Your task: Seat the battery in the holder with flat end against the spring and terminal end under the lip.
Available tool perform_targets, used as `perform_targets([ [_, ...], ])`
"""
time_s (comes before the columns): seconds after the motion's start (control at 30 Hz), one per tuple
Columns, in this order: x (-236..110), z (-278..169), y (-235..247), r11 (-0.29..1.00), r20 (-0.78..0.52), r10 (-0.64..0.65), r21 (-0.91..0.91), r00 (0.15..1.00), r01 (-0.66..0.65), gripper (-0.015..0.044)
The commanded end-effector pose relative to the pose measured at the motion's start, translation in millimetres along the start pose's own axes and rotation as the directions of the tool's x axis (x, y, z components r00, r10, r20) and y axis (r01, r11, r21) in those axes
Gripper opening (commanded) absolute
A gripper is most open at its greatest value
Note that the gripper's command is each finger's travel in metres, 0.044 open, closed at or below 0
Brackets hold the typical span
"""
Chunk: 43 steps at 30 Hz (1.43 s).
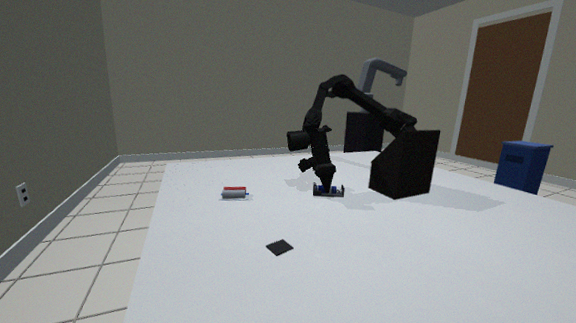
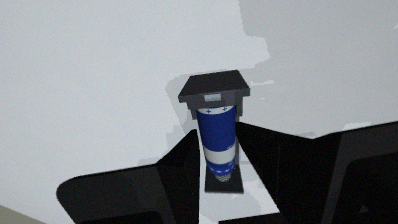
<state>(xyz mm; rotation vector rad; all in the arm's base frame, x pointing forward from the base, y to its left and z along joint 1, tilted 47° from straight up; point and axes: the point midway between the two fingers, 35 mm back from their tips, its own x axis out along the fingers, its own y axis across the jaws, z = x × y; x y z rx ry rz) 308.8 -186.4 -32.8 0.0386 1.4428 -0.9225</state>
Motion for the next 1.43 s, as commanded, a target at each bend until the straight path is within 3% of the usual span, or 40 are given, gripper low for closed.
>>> perform_targets([
  [0.0,-1.0,0.6,-0.2,1.0,0.001,-0.001,-0.005,1.0,0.001,0.0189],
  [0.33,-14.4,-3.0,3.0,1.0,0.0,0.001,0.0,1.0,-0.001,0.0189],
  [0.67,-84.6,-18.7,17.8,1.0,-0.001,0.003,0.0,1.0,-0.003,0.044],
  [1.4,-83.9,-20.8,19.4,1.0,-0.001,0.004,0.0,1.0,-0.004,0.044],
])
